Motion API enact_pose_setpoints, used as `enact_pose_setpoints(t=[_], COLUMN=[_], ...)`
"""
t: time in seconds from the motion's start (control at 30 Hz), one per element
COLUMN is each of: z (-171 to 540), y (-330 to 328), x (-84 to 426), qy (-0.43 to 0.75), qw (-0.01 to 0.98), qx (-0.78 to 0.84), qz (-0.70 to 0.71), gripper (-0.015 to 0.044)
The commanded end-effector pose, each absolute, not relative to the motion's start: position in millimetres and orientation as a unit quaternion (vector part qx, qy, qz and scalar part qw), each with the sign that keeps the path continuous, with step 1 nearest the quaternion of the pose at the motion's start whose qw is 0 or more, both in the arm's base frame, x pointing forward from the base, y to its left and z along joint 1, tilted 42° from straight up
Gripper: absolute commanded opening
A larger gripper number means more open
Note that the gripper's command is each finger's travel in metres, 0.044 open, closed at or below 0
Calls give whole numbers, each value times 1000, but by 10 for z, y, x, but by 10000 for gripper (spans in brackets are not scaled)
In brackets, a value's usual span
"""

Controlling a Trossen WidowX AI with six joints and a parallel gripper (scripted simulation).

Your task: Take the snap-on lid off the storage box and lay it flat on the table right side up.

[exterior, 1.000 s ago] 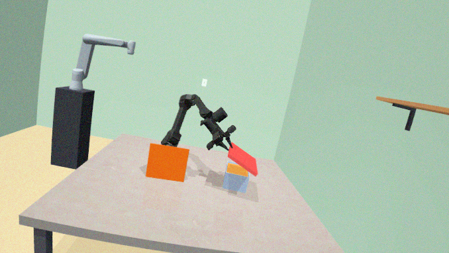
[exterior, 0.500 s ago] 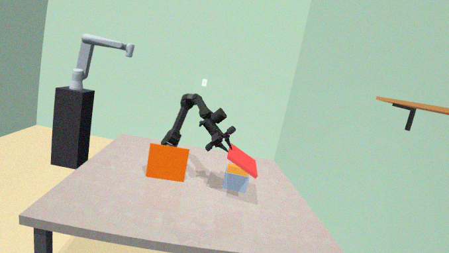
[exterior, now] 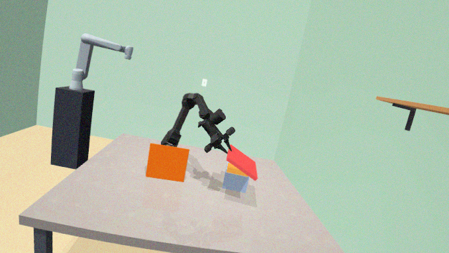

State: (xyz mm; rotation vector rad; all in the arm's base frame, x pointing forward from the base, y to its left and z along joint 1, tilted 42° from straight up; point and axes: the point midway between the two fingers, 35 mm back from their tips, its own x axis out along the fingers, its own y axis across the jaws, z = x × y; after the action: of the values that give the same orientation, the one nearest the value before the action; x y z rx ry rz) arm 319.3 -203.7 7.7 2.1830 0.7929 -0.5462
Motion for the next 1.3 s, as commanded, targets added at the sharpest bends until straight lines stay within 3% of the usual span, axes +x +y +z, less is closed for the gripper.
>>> enact_pose_setpoints(t=[0.0, 1.27], z=[30, -439], y=[-2131, -2712], x=[3185, 3041], qy=[307, 307], qw=[371, 374], qx=[851, 850], qz=[-209, -210], gripper=[0, 0])
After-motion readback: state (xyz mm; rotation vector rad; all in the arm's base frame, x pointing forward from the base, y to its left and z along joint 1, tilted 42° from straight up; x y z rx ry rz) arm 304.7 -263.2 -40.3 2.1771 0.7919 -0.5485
